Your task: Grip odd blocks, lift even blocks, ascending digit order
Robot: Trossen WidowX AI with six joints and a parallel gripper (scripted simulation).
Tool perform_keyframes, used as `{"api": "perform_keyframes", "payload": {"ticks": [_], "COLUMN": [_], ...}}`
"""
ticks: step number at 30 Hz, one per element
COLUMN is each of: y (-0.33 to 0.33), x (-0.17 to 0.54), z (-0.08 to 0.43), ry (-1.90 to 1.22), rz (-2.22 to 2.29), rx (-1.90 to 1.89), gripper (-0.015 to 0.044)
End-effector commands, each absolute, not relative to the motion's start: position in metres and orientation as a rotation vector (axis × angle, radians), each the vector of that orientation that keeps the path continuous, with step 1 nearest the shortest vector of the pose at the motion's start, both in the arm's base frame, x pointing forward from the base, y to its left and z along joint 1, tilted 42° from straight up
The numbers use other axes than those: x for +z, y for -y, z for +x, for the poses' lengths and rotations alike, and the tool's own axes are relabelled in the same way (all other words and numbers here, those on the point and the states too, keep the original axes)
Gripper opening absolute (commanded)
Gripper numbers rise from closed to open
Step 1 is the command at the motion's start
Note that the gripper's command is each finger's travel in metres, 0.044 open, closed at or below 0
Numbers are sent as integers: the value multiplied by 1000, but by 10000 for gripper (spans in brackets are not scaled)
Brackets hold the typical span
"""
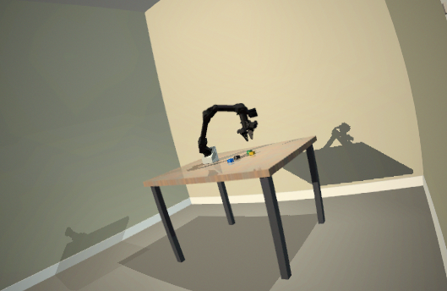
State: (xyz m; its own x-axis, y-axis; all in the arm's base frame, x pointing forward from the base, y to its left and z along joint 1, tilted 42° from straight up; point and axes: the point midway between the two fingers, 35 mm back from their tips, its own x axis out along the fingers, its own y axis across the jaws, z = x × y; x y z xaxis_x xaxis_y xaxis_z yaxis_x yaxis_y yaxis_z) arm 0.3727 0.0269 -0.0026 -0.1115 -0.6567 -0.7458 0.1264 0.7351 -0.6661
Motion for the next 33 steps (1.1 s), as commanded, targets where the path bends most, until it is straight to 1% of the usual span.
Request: {"api": "perform_keyframes", "payload": {"ticks": [1, 2, 14, 17, 26, 33], "y": [-42, -42, -41, -37, -13, -11], "x": [15, 15, 16, 27, 57, 58], "z": [372, 372, 371, 352, 270, 263], "ry": [-1557, -1557, -1557, -1558, -1562, -1562], "rz": [-438, -438, -438, -439, -443, -443], "rx": [-704, -704, -704, -704, -705, -705], "gripper": [137, 120, 120, 120, 120, 120]}}
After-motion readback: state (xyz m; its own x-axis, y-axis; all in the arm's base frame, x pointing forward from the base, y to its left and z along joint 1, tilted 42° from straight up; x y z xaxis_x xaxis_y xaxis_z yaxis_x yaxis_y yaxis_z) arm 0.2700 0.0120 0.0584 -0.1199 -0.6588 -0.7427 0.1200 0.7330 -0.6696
